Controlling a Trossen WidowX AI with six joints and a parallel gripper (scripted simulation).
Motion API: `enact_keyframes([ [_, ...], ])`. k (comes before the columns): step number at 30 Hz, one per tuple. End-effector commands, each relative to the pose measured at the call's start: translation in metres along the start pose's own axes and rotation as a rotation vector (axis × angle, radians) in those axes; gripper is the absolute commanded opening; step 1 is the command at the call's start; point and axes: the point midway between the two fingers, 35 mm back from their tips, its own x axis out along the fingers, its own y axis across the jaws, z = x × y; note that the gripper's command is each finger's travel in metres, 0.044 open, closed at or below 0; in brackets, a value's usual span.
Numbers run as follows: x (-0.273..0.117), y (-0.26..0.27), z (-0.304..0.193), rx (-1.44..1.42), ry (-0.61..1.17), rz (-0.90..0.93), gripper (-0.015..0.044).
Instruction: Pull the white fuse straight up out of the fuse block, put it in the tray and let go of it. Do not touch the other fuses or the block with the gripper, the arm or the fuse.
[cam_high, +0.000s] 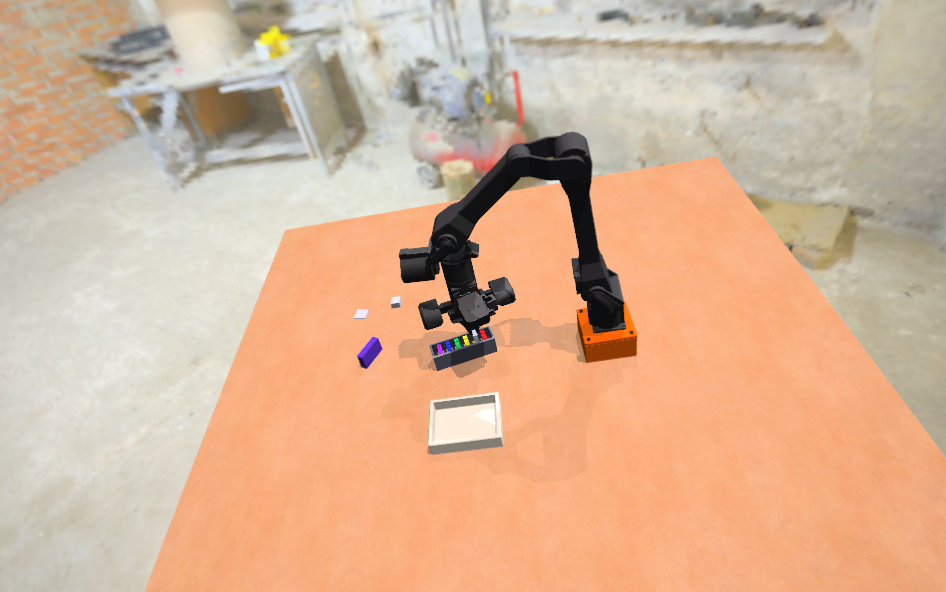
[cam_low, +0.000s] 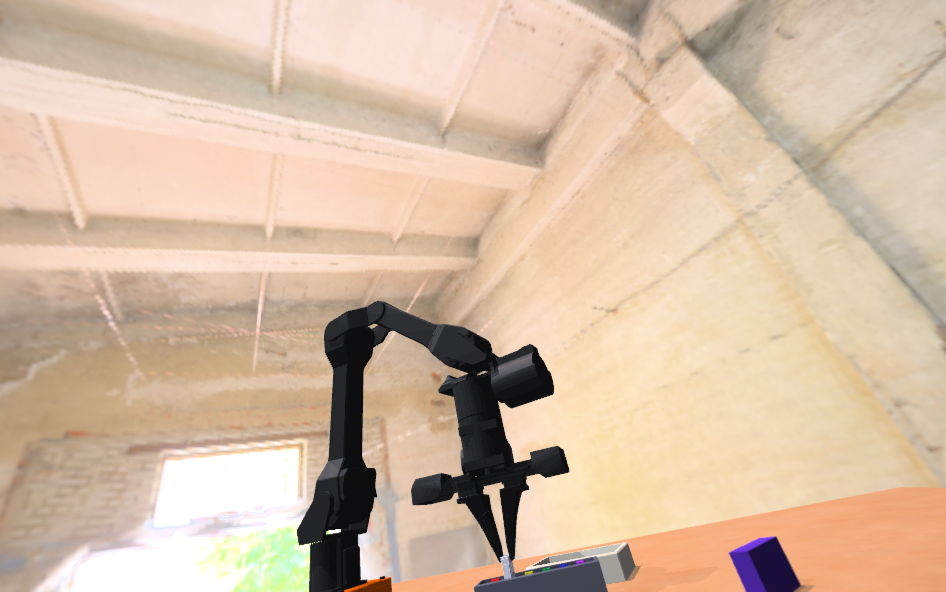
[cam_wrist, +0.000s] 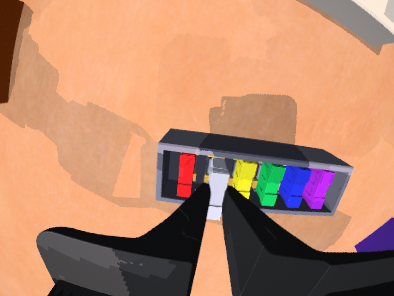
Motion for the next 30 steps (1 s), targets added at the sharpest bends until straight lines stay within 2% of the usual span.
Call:
enact_keyframes([
  [1, -0.004, -0.002, -0.001, -0.002, 0.005, -0.005, 0.0],
  [30, -0.019, -0.001, -0.001, -0.003, 0.007, -0.004, 0.0],
])
